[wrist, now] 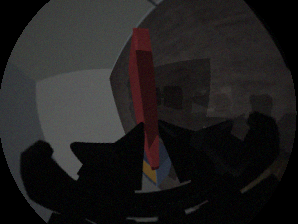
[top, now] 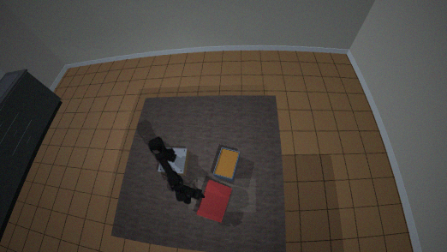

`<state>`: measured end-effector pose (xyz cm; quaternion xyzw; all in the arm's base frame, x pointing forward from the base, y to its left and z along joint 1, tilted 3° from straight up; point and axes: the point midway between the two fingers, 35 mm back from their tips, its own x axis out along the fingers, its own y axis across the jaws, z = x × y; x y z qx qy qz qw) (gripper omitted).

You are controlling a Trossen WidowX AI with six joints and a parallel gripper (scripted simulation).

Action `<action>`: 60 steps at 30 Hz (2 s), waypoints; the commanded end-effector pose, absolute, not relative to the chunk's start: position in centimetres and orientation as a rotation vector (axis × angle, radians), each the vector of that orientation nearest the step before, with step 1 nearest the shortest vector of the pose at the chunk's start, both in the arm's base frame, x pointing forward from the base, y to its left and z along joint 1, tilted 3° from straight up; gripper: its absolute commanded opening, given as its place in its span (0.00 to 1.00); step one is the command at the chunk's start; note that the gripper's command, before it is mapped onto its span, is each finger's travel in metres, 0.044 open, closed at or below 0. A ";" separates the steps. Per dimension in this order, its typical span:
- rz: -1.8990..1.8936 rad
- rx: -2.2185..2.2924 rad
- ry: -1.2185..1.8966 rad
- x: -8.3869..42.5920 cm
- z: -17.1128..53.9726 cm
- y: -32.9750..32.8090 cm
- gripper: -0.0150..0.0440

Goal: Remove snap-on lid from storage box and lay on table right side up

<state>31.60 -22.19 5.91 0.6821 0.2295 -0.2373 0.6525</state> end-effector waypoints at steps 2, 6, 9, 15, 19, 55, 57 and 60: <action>-0.541 1.554 0.524 31.6 5.3 -22.1 0.25; -0.541 1.554 0.524 31.6 5.0 -22.1 0.25; -0.541 1.554 0.524 31.6 4.8 -22.1 0.25; -0.541 1.554 0.524 31.6 4.3 -22.1 0.25; -0.541 1.554 0.524 31.6 3.9 -22.1 0.25; -0.541 1.555 0.524 31.7 1.0 -21.9 0.25; -0.541 1.555 0.524 31.7 0.9 -21.9 0.25; -0.541 1.555 0.524 31.7 0.6 -21.9 0.25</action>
